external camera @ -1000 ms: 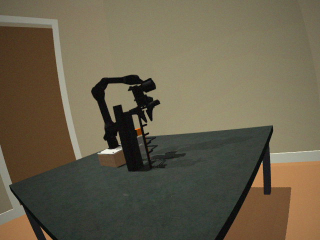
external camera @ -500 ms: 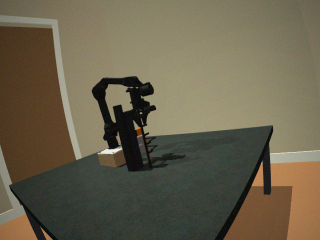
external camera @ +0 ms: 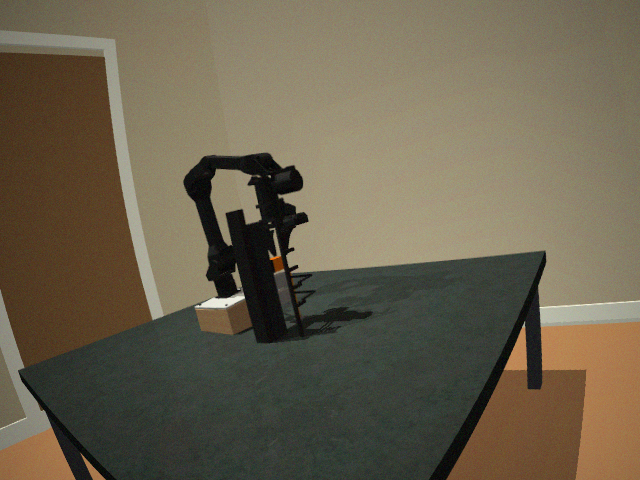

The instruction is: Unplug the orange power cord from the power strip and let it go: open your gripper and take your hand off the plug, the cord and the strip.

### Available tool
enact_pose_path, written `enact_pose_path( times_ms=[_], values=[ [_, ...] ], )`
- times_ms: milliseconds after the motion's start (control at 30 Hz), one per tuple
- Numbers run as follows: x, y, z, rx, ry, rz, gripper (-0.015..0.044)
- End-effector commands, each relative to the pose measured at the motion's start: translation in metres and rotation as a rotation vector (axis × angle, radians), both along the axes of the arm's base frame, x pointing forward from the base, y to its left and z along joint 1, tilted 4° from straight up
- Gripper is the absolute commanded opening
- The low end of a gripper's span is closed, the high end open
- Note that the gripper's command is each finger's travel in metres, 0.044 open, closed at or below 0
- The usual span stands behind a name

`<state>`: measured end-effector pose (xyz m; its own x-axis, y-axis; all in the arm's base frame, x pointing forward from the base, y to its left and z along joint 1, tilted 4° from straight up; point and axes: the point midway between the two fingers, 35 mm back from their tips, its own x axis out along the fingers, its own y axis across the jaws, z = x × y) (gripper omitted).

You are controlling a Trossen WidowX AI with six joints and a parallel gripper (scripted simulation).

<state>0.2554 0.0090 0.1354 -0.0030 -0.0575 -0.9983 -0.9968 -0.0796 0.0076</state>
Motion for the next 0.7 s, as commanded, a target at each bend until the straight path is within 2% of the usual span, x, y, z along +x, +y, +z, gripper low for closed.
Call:
enact_pose_path(
  times_ms=[0,667],
  values=[
    [0.000,-0.007,0.001,-0.006,0.002,0.003,0.0160],
    [0.000,-0.020,-0.010,-0.007,0.002,0.003,0.0160]
  ],
)
